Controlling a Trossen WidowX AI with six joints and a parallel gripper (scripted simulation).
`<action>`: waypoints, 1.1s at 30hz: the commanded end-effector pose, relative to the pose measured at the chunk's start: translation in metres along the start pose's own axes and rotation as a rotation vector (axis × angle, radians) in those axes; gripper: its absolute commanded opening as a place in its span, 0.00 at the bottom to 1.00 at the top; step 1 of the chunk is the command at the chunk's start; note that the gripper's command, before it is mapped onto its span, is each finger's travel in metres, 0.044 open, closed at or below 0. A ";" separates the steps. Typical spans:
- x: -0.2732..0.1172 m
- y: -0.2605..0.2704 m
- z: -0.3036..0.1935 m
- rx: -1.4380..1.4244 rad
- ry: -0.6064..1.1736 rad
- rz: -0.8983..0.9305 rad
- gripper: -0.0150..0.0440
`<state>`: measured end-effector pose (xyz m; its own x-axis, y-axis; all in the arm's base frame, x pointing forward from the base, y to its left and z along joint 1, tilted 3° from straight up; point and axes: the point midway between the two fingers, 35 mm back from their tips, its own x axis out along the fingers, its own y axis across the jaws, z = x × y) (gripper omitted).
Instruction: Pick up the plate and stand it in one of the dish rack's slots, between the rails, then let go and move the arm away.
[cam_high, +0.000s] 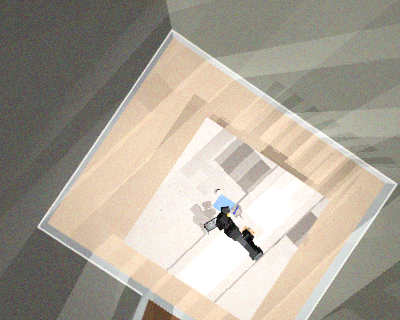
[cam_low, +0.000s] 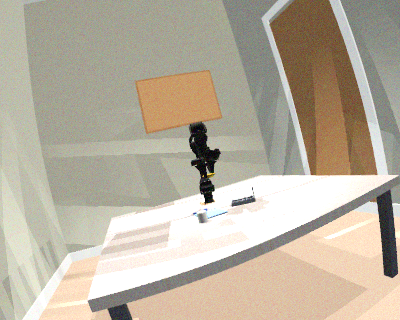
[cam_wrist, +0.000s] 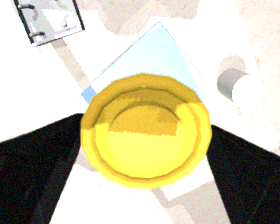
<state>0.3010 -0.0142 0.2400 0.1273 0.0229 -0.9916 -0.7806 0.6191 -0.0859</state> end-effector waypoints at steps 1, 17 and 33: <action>0.002 0.008 -0.001 -0.119 -0.001 0.018 0.25; 0.001 0.033 0.000 -0.672 -0.026 0.032 0.25; 0.001 0.059 -0.002 -1.224 -0.059 0.034 0.25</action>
<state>0.2594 0.0182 0.2370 0.1117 0.0732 -0.9910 -0.8793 -0.4574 -0.1329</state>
